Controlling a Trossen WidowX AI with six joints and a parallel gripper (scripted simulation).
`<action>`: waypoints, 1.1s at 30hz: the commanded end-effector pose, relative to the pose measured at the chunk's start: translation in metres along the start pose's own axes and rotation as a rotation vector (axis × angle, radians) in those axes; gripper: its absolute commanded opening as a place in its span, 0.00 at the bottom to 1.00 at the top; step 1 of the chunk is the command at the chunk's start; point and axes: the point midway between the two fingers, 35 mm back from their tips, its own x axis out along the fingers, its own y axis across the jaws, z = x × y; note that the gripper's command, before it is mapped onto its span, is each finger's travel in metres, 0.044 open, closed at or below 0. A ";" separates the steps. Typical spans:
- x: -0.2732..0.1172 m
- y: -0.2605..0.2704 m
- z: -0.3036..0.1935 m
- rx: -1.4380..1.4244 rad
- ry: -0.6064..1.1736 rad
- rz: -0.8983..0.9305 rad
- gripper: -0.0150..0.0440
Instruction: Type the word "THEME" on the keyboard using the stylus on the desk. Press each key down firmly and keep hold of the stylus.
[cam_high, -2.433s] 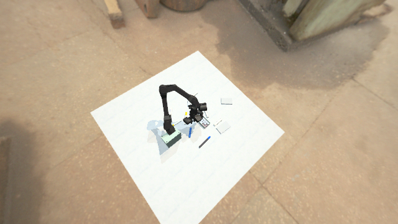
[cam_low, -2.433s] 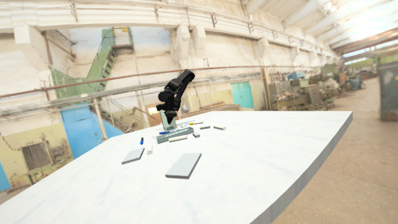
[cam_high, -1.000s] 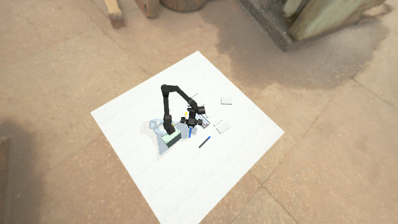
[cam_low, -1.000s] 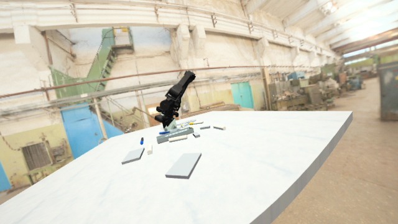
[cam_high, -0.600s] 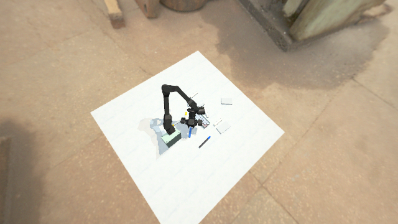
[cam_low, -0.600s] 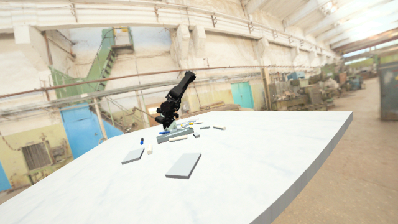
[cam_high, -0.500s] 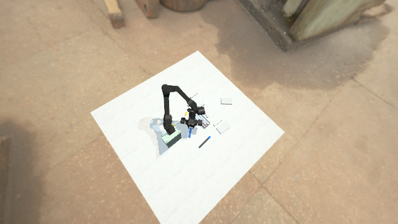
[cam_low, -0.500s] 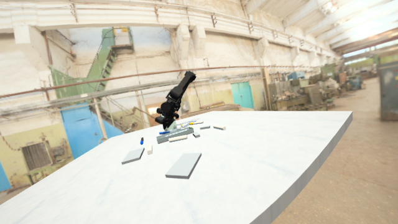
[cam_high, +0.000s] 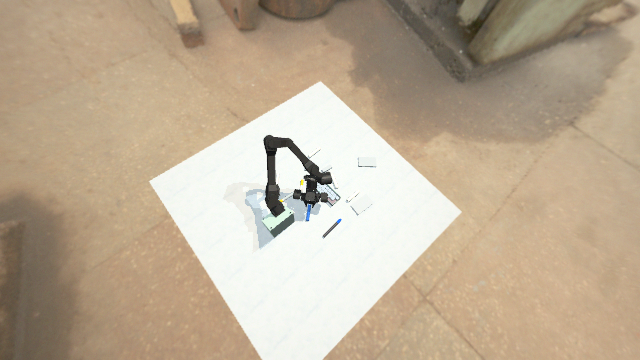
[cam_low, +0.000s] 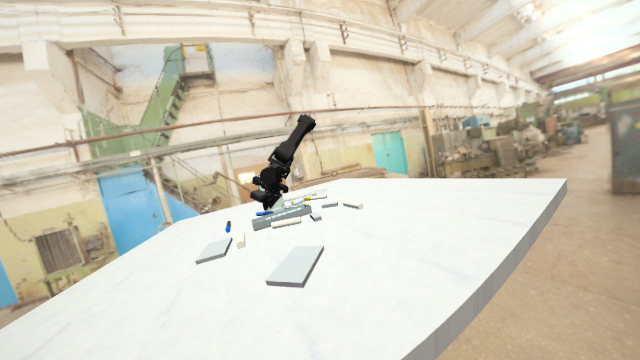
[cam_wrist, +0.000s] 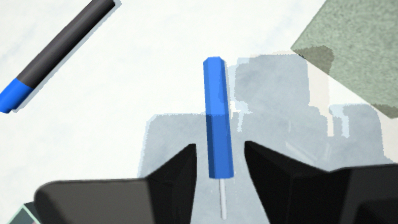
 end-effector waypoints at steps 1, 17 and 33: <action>0.004 -0.001 -0.002 0.002 0.002 -0.005 0.51; 0.014 -0.001 -0.008 0.002 0.002 -0.005 0.51; 0.017 -0.001 -0.010 -0.001 -0.001 -0.003 0.29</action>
